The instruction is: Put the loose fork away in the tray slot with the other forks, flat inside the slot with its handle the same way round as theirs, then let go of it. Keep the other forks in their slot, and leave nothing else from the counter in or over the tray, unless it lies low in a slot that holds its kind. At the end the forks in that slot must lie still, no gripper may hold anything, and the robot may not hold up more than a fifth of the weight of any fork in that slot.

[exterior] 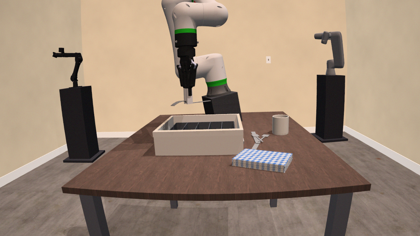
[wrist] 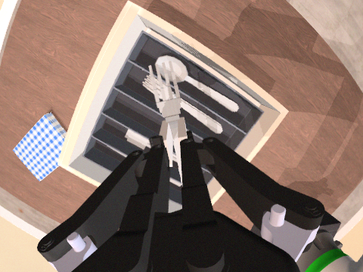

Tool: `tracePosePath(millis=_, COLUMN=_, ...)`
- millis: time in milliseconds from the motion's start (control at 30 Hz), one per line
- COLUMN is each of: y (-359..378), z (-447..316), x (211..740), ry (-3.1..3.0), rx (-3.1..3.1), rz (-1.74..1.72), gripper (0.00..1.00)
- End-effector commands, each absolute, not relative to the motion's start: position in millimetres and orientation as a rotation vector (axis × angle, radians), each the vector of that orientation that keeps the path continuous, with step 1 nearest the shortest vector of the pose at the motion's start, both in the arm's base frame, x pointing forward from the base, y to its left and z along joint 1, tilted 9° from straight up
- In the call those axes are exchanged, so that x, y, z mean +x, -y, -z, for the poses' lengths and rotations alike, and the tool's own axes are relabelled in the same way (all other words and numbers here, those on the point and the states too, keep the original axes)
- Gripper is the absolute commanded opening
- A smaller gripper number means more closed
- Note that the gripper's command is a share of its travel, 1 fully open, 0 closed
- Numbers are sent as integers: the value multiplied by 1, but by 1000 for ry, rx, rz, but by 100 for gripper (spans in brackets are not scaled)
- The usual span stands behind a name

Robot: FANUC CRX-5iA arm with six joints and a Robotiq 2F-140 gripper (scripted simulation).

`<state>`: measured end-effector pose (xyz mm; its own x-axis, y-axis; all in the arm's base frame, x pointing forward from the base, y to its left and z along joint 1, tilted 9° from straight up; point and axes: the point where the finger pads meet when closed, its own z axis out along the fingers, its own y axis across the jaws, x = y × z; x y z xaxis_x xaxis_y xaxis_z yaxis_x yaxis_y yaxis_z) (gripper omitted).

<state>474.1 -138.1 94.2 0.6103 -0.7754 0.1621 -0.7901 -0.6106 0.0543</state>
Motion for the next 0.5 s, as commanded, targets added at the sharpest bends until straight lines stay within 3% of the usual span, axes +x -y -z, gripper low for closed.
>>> tracePosePath(millis=0, y=144, z=-96, x=474, ry=993, rx=2841, rz=-158, gripper=1)
tracePosePath(millis=467, y=143, z=-95, x=475, ry=185, rx=2983, rz=-99, gripper=1)
